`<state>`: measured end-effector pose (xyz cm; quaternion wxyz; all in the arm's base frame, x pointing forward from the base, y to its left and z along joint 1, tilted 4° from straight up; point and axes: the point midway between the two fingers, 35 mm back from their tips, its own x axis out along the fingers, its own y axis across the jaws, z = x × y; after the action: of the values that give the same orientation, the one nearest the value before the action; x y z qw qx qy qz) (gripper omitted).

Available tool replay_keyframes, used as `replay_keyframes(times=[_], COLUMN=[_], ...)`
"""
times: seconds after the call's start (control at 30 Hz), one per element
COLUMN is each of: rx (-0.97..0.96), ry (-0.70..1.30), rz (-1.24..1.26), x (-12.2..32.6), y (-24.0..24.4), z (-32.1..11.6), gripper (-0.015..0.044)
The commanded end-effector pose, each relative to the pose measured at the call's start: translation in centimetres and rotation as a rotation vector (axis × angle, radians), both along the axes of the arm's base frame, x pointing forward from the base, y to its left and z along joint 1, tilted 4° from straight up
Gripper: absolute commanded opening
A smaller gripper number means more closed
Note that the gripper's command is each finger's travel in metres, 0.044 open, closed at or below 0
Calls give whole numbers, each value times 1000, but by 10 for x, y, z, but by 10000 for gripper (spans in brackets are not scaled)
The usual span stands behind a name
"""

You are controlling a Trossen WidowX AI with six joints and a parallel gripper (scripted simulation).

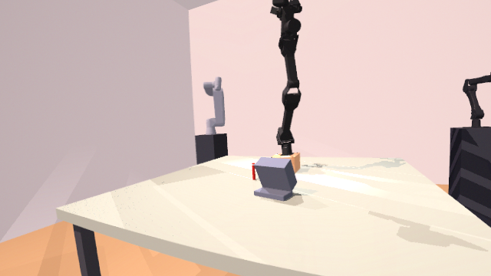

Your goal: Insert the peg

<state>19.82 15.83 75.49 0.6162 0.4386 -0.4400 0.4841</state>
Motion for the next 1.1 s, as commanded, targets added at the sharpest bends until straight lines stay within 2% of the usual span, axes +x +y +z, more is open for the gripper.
replay_keyframes(times=[0.0,0.2,0.7,1.07], rx=[3,91,274,406], ry=[-1,-33,-202,-325], rz=[0,27,354,599], x=[-1,-30,-129,-184], y=[0,-17,-70,-125], z=[0,7,19,13], gripper=[426,440,440,440])
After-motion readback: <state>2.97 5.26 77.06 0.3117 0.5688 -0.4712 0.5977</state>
